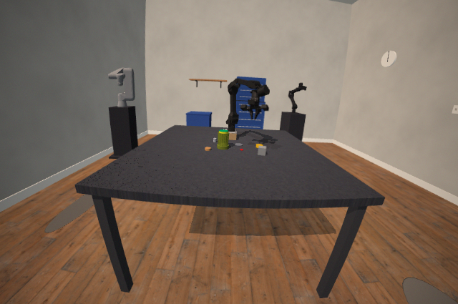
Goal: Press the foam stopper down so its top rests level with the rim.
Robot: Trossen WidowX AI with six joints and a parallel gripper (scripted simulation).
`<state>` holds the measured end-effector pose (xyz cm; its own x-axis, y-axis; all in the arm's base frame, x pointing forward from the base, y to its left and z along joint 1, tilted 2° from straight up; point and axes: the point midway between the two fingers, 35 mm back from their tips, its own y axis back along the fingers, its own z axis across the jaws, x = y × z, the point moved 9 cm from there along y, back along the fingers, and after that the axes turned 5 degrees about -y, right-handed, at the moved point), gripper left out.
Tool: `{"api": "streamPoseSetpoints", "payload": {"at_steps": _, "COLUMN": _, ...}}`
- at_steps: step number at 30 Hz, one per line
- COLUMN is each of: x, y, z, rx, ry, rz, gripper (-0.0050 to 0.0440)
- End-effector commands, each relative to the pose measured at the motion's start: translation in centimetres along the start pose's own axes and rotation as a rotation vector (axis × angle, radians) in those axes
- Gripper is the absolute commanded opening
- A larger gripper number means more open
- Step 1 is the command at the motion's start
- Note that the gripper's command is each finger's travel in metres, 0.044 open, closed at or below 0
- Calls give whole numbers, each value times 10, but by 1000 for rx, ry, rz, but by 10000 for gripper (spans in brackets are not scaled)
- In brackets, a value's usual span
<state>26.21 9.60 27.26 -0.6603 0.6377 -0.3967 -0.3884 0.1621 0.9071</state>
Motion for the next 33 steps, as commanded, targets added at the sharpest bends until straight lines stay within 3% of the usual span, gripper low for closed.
{"api": "streamPoseSetpoints", "payload": {"at_steps": 1, "x": -15, "y": -11, "z": -14, "rx": 46, "ry": 35, "rz": 37, "gripper": 40}}
{"api": "streamPoseSetpoints", "payload": {"at_steps": 3, "x": -31, "y": -19, "z": -29, "rx": 81, "ry": 67, "rz": 74, "gripper": 0}}
{"api": "streamPoseSetpoints", "payload": {"at_steps": 9, "x": -72, "y": -40, "z": -82, "rx": 134, "ry": 151, "rz": 209, "gripper": 0}}
{"api": "streamPoseSetpoints", "payload": {"at_steps": 16, "x": -104, "y": -54, "z": -155, "rx": 99, "ry": 218, "rz": 362, "gripper": 0}}
{"api": "streamPoseSetpoints", "payload": {"at_steps": 21, "x": -108, "y": -56, "z": -171, "rx": 80, "ry": 228, "rz": 388, "gripper": 0}}
{"api": "streamPoseSetpoints", "payload": {"at_steps": 28, "x": -107, "y": -57, "z": -171, "rx": 80, "ry": 228, "rz": 388, "gripper": 0}}
{"api": "streamPoseSetpoints", "payload": {"at_steps": 33, "x": -96, "y": -81, "z": -175, "rx": 80, "ry": 228, "rz": 388, "gripper": 0}}
